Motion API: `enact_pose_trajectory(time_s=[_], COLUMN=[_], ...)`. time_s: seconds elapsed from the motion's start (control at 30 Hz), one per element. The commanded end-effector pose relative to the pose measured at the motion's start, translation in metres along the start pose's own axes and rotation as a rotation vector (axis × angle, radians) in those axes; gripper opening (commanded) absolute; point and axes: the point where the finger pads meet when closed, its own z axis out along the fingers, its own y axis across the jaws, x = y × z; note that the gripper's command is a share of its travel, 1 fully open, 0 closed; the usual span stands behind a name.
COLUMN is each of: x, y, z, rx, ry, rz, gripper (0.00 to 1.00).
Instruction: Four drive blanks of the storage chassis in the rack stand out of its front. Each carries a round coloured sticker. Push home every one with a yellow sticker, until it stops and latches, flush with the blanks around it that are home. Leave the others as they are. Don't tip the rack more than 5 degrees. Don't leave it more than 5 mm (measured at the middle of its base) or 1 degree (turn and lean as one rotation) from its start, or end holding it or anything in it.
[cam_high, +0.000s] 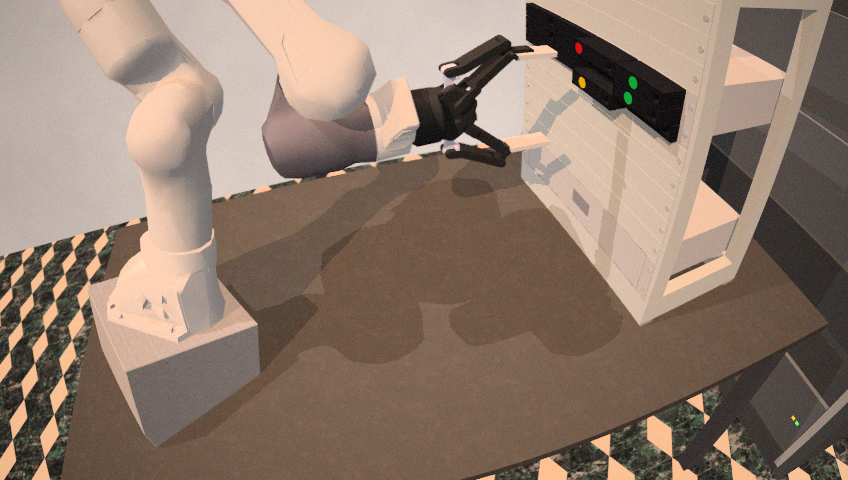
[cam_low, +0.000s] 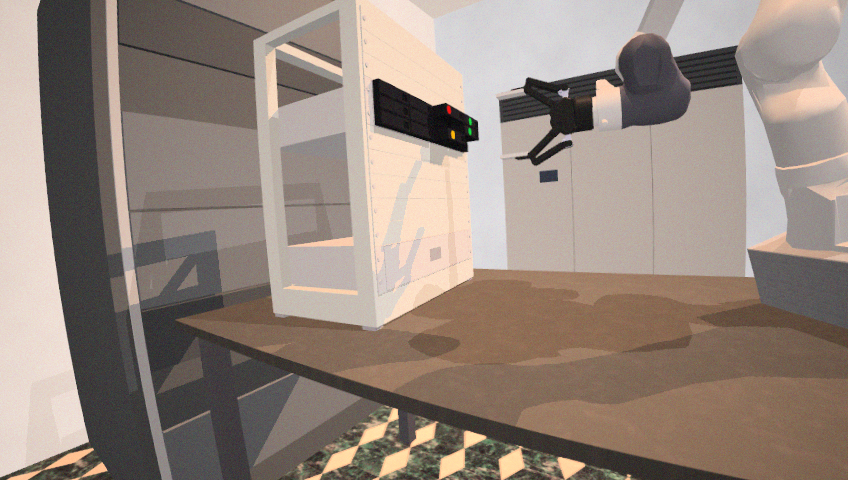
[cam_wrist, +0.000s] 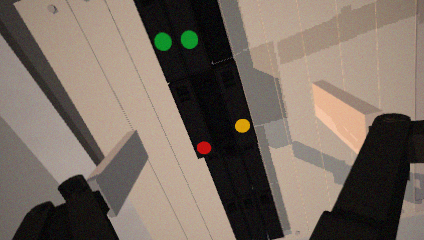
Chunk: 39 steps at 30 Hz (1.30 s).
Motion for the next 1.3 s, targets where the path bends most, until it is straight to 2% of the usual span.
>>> enact_pose_trajectory(time_s=[0.0,0.17,0.33,1.27], x=[-0.011,-0.031,-0.037,-0.038], y=[0.007,0.024,0.029,0.03], z=[0.008,0.02,0.023,0.023], rx=[0.017,-0.001,0.005,0.005], ry=[0.01,-0.011,-0.018,-0.017], rz=[-0.029,-0.028,-0.026,-0.026], gripper=[1.0,1.0,1.0,1.0])
